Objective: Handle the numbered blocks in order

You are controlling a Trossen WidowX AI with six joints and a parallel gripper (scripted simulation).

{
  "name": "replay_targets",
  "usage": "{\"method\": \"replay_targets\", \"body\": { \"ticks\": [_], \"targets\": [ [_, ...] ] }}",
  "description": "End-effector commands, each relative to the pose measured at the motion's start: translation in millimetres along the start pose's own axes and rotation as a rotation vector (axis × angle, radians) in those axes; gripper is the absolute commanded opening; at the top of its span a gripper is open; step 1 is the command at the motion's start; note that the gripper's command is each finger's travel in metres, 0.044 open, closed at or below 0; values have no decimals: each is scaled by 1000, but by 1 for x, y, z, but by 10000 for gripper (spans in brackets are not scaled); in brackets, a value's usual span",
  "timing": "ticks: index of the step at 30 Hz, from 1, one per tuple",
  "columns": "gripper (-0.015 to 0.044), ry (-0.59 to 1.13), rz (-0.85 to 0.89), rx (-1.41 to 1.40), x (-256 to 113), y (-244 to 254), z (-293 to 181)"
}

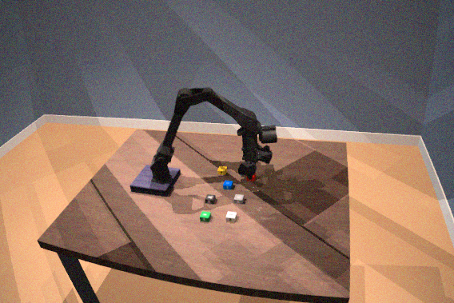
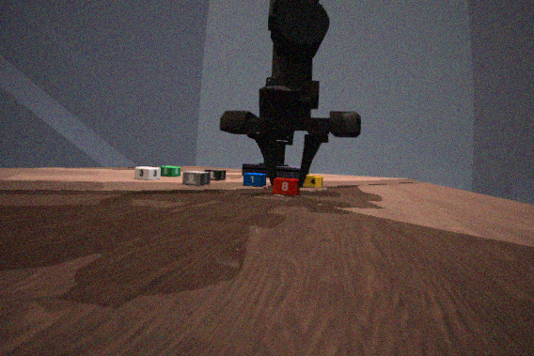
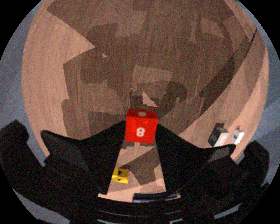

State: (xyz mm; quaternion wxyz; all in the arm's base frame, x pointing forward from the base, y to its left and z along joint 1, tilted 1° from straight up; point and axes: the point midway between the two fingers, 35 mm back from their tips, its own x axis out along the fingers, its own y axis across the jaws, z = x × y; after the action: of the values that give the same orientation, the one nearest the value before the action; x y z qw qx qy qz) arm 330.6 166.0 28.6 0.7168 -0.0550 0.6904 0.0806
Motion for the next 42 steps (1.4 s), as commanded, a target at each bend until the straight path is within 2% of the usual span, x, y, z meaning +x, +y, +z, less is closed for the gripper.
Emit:
{"method": "replay_targets", "body": {
  "ticks": [1,42],
  "targets": [
    [120,1,-2,6,1,0,0],
    [120,1,-2,6,-14,0,0]
  ]
}}
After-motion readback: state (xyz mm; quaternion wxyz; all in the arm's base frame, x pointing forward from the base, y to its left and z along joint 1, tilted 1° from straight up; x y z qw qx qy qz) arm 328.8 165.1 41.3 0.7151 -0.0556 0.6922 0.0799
